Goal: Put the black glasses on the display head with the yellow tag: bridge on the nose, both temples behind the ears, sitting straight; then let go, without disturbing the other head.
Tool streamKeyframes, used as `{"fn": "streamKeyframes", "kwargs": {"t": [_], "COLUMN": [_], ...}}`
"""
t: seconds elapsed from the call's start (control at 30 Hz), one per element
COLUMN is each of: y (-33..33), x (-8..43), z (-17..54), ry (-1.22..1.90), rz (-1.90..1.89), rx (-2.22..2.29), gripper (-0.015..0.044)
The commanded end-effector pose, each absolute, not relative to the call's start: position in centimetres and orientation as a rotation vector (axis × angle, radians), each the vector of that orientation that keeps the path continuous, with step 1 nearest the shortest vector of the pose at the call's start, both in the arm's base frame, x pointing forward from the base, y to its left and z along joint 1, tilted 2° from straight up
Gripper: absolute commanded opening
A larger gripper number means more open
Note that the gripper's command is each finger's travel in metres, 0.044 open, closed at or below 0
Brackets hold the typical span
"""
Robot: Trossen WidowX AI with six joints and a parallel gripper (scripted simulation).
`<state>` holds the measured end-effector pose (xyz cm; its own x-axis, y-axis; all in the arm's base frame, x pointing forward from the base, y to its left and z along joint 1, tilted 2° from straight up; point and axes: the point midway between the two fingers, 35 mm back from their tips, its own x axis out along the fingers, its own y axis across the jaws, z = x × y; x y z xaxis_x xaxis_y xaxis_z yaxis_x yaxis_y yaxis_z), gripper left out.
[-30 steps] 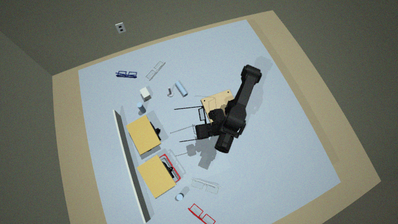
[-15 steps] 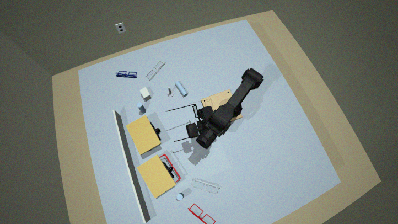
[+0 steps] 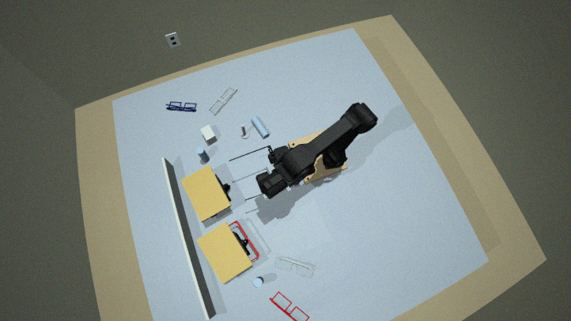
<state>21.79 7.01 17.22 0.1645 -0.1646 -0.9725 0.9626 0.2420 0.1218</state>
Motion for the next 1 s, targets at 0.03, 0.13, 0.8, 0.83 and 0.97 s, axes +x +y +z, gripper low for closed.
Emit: {"fn": "streamKeyframes", "kwargs": {"t": [0.03,0.13,0.8,0.83,0.97], "y": [5.9,5.2,1.1,1.2,1.3], "x": [22.8,23.2,25.0,25.0,25.0], "z": [16.6,16.3,15.1,15.0,14.7], "ry": [1.154,1.192,1.370,1.371,1.380], "rz": [-1.008,-0.999,-0.892,-0.890,-0.872], "rx": [0.953,0.949,0.970,0.972,0.993], "gripper": [0.0000,0.0000,0.0000,0.0000,0.0000]}}
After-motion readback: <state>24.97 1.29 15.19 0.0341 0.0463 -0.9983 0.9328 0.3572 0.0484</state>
